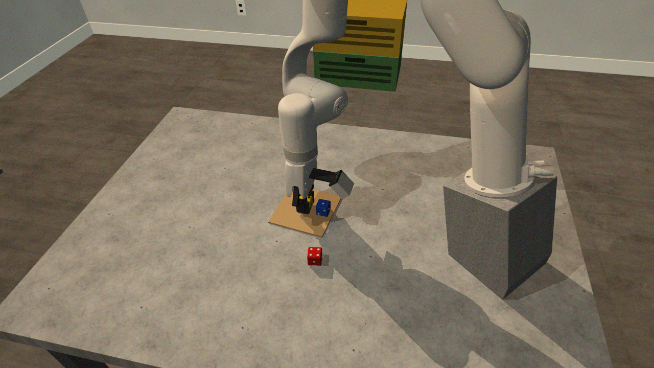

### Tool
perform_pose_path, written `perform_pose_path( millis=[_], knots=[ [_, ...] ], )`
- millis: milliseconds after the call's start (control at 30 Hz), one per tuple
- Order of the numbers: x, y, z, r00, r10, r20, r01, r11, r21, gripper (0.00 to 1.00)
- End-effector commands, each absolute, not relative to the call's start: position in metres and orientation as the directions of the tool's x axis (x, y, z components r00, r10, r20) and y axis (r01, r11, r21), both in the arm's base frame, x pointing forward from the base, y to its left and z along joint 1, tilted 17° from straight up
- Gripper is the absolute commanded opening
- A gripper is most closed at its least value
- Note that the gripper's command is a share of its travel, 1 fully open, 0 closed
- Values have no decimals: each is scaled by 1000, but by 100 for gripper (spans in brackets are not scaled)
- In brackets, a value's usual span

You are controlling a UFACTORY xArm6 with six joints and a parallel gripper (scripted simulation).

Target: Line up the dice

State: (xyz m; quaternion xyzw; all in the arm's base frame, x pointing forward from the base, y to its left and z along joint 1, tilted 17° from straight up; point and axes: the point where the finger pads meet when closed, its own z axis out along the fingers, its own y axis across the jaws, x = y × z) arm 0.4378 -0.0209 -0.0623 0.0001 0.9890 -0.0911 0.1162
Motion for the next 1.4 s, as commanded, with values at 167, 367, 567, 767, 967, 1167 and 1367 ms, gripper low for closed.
perform_pose_path(
  millis=[167, 367, 567, 767, 967, 1167, 1367],
  knots=[
    [439, -21, -62, -972, -21, -233, 21, 983, -180, 27],
    [439, -21, -63, -972, -21, -233, 21, 983, -180, 27],
    [440, -21, -64, -972, -21, -233, 21, 983, -180, 27],
    [440, -22, -65, -972, -21, -233, 21, 983, -180, 27],
    [440, -22, -65, -972, -21, -233, 21, 983, -180, 27],
    [440, -22, -65, -972, -21, -233, 21, 983, -180, 27],
    [440, -22, -65, -972, -21, -233, 21, 983, -180, 27]
  ],
)
